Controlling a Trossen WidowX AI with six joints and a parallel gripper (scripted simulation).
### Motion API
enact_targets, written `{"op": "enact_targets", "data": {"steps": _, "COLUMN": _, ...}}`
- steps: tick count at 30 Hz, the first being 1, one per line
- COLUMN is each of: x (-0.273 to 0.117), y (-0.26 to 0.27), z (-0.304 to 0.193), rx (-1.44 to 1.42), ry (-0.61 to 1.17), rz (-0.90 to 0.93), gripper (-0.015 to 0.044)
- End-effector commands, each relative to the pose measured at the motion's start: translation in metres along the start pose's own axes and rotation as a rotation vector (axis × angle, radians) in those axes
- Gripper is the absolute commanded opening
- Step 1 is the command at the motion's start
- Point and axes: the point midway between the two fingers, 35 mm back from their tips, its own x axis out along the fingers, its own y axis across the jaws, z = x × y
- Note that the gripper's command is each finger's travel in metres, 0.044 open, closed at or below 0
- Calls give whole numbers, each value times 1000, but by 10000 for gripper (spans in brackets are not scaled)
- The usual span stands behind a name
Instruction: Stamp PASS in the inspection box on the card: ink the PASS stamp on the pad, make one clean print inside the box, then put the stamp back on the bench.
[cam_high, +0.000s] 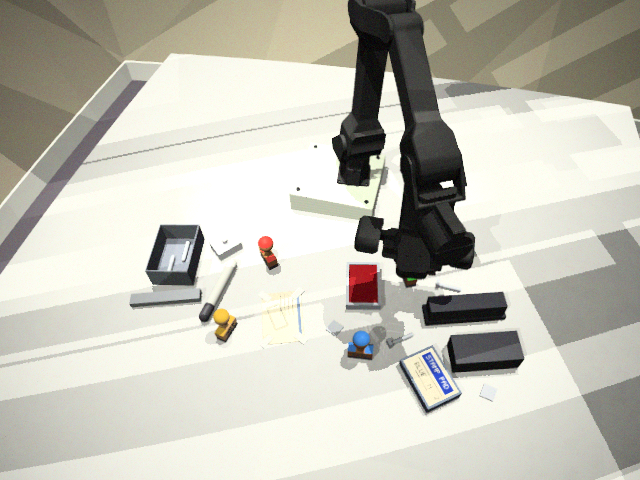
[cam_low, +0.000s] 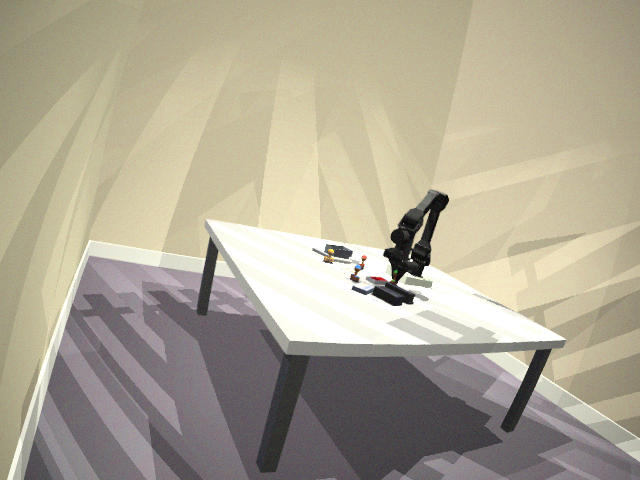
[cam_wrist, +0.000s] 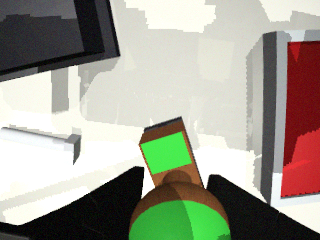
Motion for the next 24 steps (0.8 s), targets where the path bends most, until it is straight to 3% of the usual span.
{"op": "enact_targets", "data": {"steps": 1, "x": -3, "y": 1, "z": 1, "rx": -4, "ry": -1, "rz": 8, "gripper": 0}}
{"op": "enact_targets", "data": {"steps": 24, "x": -14, "y": 2, "z": 1, "rx": -4, "ry": 0, "rz": 11, "gripper": 0}}
